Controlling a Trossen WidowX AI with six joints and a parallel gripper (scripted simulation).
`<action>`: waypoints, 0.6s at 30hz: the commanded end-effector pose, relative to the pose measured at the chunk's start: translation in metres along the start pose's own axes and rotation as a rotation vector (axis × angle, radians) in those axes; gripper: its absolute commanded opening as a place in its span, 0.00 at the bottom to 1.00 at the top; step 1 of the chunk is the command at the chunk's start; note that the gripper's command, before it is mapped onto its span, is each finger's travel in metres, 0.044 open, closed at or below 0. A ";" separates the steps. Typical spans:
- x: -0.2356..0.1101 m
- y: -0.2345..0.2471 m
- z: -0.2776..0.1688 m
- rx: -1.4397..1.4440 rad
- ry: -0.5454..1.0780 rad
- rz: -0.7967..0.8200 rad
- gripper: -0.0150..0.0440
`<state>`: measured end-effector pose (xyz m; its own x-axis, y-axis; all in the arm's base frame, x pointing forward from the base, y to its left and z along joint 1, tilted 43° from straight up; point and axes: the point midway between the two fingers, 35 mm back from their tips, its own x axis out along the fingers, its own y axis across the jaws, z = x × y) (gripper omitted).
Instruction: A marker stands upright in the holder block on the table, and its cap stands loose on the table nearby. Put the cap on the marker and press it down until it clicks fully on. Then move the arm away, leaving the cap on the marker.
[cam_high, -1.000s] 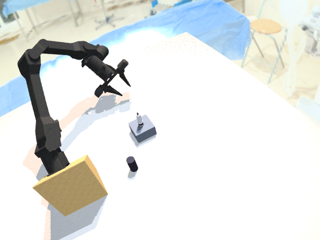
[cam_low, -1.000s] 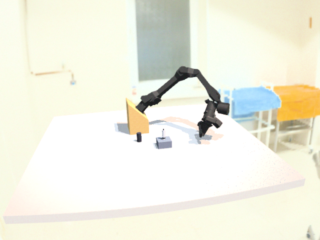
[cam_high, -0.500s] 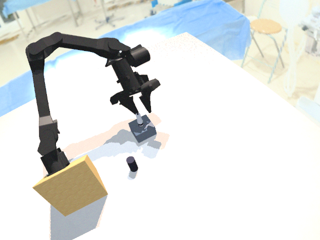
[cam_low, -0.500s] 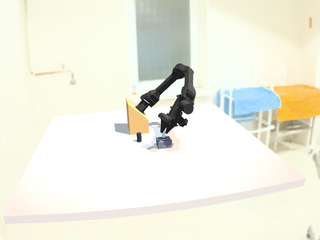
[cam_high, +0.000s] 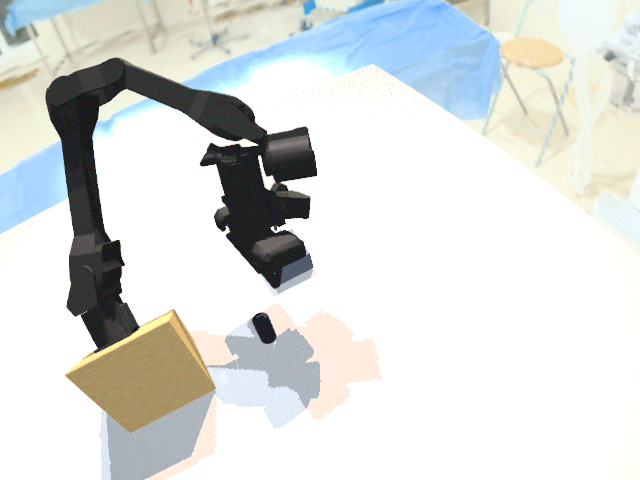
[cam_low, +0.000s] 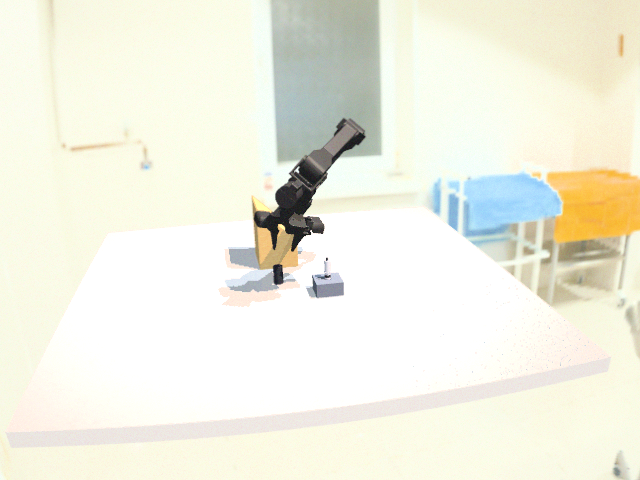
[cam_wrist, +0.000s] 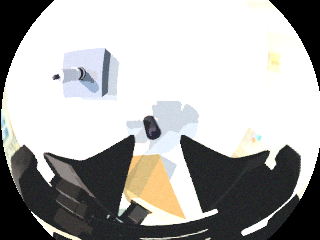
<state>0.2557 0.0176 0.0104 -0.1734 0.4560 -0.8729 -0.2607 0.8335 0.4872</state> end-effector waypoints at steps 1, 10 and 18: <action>0.003 -0.016 -0.036 0.259 -0.065 0.186 0.66; 0.003 -0.020 -0.045 0.344 -0.095 0.249 0.66; 0.034 -0.012 -0.041 0.344 -0.096 0.250 0.66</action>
<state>0.2206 -0.0079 -0.0076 -0.0846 0.6592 -0.7472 0.1009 0.7517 0.6517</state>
